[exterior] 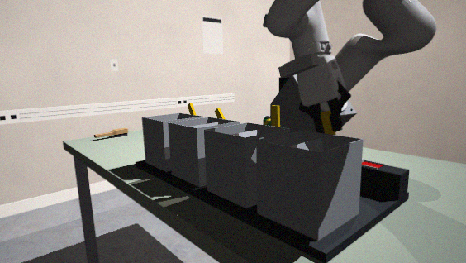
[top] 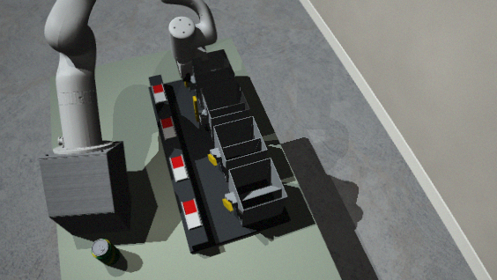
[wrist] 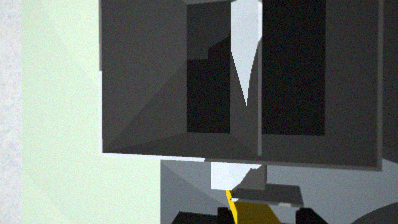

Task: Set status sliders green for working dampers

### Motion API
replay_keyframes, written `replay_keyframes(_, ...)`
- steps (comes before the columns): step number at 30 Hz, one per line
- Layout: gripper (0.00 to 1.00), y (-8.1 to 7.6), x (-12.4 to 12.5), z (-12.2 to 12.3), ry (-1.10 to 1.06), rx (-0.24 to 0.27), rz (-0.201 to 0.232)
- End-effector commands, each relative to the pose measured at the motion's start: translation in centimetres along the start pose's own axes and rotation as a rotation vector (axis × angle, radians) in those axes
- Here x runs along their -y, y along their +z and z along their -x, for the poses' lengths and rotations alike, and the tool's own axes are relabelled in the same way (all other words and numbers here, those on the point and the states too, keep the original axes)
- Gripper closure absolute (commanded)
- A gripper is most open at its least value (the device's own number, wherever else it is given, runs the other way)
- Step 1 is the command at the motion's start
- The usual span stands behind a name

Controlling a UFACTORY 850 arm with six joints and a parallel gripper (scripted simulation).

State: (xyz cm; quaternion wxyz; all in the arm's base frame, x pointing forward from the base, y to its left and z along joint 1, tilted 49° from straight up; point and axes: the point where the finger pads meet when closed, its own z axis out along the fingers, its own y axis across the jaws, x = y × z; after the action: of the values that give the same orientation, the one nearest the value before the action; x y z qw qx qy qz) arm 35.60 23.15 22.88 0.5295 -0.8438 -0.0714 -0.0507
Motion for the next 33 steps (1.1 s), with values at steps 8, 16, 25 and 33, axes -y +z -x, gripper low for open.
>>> replay_keyframes(8,0.81,-0.03,0.01,-0.06,-0.001,-0.001,0.0)
replay_keyframes(16,0.81,-0.03,0.01,-0.06,-0.001,-0.001,0.0)
replay_keyframes(25,0.81,-0.03,0.01,-0.06,-0.001,-0.001,0.0)
replay_keyframes(33,0.81,-0.03,0.01,-0.06,-0.001,-0.001,0.0)
